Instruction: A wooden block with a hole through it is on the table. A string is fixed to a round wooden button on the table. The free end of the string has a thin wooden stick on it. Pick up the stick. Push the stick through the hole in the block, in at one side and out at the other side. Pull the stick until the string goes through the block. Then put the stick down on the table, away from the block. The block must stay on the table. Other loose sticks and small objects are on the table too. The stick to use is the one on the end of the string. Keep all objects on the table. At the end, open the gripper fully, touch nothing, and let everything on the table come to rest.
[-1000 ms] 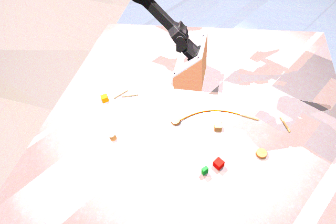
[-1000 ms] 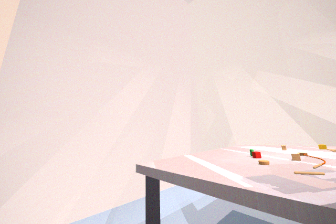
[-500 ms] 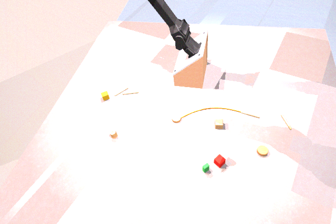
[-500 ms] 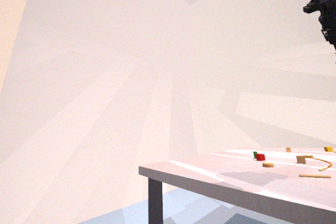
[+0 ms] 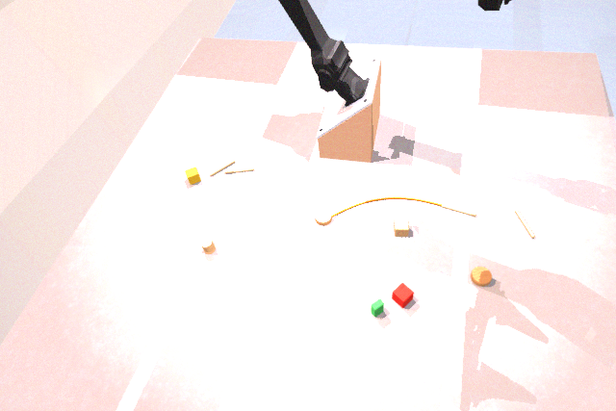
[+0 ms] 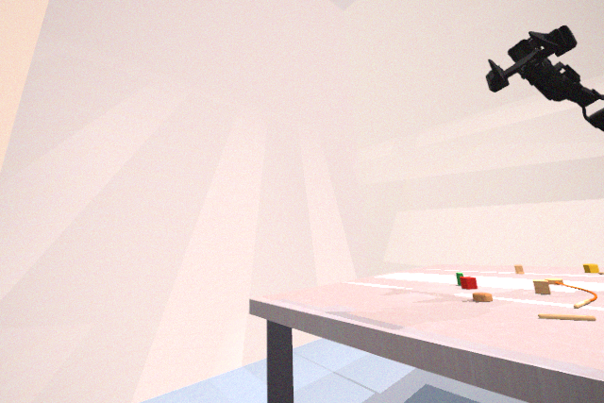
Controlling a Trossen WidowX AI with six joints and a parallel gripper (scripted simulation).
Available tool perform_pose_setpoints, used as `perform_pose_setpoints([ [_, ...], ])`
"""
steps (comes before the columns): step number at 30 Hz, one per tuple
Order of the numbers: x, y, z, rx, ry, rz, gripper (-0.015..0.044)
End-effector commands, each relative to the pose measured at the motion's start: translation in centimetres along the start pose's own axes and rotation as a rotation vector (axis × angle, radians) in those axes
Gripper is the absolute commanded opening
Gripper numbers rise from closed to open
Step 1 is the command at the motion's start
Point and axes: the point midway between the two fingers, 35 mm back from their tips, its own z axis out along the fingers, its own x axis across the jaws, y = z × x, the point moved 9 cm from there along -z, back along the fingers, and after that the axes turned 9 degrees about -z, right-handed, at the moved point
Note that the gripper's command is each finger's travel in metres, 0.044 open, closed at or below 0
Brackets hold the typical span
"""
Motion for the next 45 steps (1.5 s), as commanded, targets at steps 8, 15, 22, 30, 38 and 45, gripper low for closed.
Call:
perform_pose_setpoints([
  [8,-6.1,-11.8,0.9,0.479,-0.112,-0.137,0.0440],
  [15,-9.2,-20.1,-0.7,0.855,-0.068,-0.278,0.0440],
  [22,-10.9,-28.0,-4.1,1.229,0.132,-0.422,0.0440],
  [30,-11.1,-35.9,-9.5,1.565,0.591,-0.550,0.0440],
  [38,-10.8,-37.8,-11.3,1.625,0.769,-0.577,0.0440],
  [45,-10.8,-37.8,-11.3,1.625,0.769,-0.577,0.0440],
])
